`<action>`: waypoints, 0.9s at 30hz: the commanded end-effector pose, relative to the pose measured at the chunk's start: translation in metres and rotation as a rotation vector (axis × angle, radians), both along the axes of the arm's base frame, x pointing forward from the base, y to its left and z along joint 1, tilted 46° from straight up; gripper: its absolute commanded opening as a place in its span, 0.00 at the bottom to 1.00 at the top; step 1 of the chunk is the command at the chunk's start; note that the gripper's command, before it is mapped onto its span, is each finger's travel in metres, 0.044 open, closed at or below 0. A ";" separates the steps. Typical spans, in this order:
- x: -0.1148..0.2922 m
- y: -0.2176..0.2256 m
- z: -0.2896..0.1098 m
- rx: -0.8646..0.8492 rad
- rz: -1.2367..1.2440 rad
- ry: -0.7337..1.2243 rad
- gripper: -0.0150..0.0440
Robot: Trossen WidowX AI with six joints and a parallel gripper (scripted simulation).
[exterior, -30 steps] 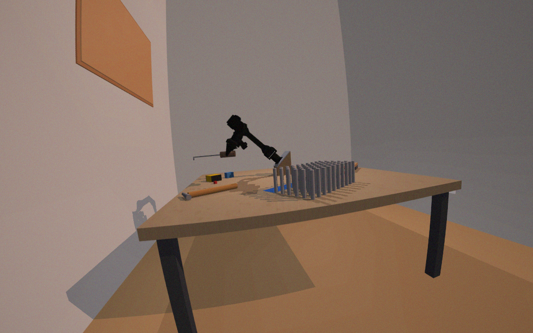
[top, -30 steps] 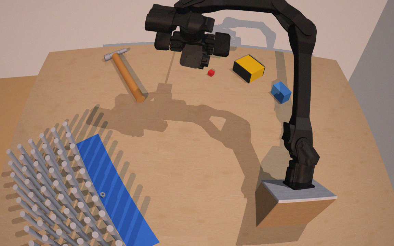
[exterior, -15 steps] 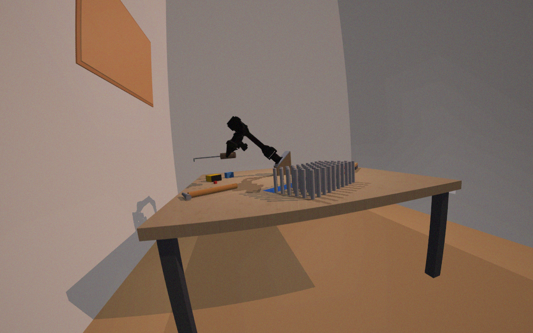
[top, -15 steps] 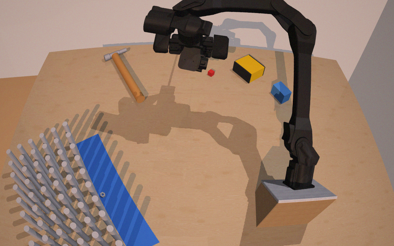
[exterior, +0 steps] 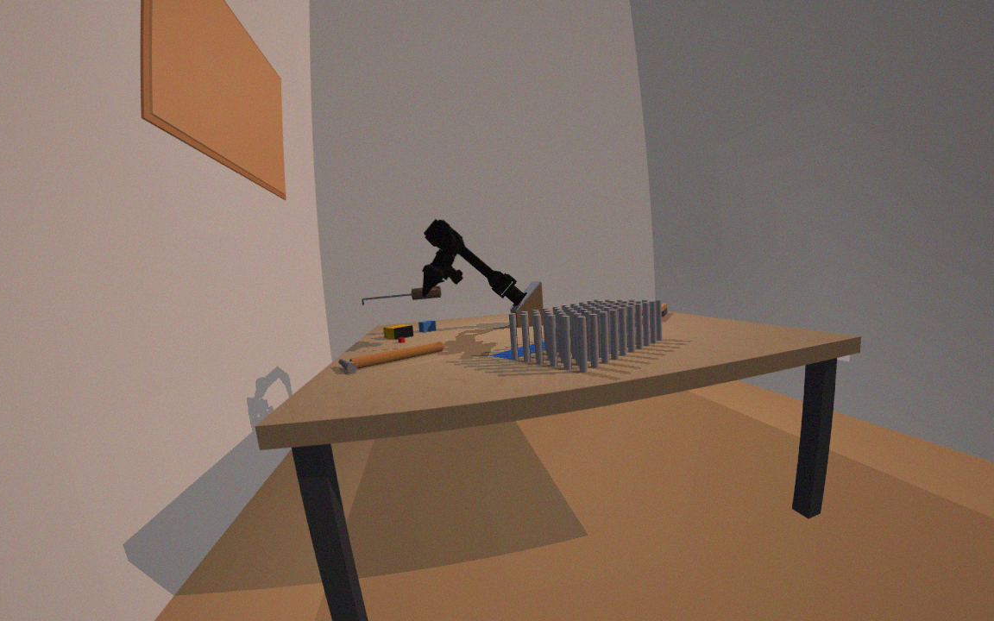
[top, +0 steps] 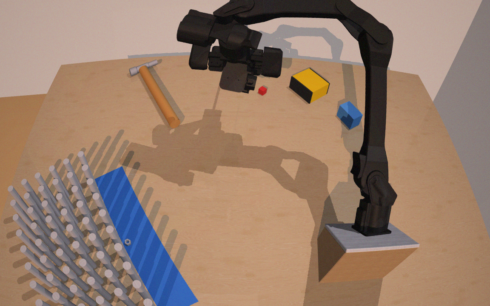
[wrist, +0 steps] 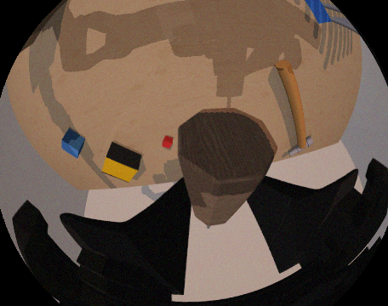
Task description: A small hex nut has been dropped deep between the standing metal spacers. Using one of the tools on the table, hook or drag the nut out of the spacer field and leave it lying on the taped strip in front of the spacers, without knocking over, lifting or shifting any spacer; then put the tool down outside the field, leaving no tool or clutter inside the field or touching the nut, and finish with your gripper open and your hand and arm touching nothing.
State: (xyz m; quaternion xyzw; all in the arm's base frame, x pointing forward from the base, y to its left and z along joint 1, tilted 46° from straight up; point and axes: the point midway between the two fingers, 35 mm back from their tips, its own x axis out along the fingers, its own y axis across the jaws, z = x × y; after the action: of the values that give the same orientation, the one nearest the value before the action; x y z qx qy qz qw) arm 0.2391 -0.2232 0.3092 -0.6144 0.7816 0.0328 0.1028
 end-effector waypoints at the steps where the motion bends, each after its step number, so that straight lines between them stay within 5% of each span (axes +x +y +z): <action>1: 0.001 -0.001 -0.003 0.005 0.001 0.003 0.25; 27: 0.003 -0.011 -0.015 0.019 -0.005 -0.001 0.25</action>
State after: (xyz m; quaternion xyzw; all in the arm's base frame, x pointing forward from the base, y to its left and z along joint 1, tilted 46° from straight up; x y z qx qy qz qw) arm 0.2417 -0.2333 0.2959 -0.6107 0.7834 0.0369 0.1091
